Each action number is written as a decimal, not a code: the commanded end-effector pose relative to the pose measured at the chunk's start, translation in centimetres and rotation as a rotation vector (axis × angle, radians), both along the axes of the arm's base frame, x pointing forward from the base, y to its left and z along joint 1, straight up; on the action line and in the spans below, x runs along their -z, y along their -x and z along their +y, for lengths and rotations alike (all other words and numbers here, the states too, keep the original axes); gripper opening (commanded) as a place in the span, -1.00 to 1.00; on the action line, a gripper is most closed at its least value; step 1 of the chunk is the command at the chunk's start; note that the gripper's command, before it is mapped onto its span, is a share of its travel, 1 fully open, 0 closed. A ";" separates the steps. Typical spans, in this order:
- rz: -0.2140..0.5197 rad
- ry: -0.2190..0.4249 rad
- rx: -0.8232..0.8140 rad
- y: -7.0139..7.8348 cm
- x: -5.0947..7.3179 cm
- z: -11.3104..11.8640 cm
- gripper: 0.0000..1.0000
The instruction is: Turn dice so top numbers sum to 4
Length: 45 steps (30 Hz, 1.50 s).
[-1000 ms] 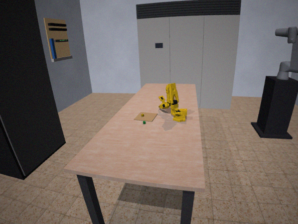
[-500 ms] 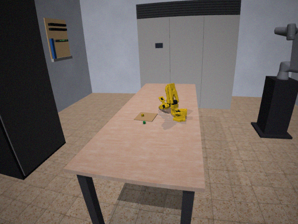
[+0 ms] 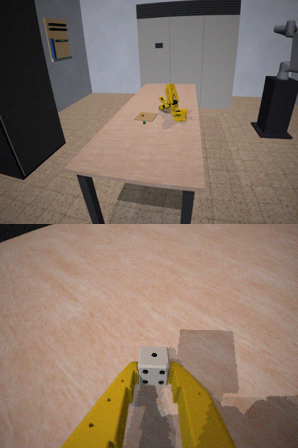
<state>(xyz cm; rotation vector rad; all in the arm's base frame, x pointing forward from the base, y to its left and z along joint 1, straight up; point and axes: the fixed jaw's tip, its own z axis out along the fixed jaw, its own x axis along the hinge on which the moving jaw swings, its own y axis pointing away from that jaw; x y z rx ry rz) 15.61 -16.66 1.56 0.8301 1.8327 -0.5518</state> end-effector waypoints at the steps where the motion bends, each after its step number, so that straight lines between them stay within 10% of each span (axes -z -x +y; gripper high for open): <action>1: -0.031 0.018 0.010 -0.2 -0.5 -0.4 -0.86; 45: -0.047 0.005 0.018 -0.1 -0.5 -0.3 -0.47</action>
